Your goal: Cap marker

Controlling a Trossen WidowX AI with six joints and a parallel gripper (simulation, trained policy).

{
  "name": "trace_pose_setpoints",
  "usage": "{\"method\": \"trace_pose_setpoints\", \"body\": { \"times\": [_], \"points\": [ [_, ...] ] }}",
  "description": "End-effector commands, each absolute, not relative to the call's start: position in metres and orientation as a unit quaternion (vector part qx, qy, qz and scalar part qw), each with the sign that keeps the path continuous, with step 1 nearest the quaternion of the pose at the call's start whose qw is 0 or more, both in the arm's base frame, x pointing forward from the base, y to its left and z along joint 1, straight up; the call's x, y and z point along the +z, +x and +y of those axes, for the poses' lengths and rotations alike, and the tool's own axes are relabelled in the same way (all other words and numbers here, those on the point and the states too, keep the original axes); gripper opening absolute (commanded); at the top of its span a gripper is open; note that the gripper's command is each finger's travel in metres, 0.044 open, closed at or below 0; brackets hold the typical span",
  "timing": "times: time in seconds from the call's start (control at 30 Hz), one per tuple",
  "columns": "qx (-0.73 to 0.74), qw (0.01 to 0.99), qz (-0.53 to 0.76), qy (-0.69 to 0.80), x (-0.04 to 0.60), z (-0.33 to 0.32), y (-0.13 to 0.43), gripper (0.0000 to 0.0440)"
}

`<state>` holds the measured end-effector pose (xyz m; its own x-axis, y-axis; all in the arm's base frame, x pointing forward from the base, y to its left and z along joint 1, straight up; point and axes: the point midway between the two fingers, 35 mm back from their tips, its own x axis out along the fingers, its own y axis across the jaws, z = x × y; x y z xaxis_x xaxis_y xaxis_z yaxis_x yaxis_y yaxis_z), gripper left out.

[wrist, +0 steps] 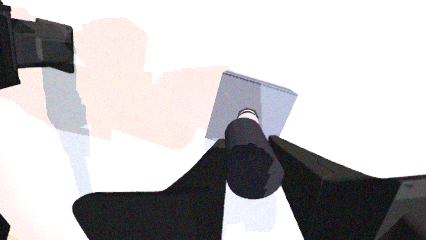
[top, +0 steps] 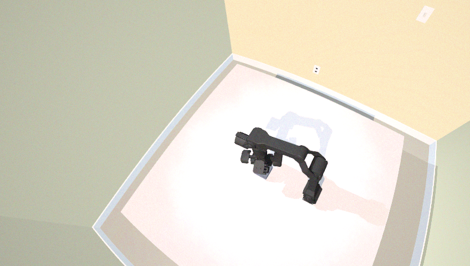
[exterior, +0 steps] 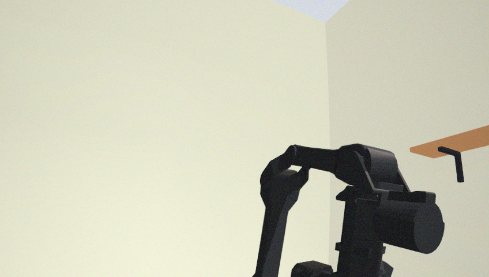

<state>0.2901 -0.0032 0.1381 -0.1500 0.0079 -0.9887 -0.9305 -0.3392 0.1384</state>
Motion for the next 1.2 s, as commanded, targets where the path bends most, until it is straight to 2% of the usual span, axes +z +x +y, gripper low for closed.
{"method": "trace_pose_setpoints", "body": {
  "times": [0.0,0.63,1.17],
  "points": [
    [0.635,0.369,0.43,-0.525,0.124,-0.002,0.287,0.0],
    [0.654,0.354,0.415,-0.525,0.093,-0.001,0.28,0.0002],
    [0.665,0.31,0.416,-0.538,0.089,-0.006,0.274,0.0402]
  ]
}}
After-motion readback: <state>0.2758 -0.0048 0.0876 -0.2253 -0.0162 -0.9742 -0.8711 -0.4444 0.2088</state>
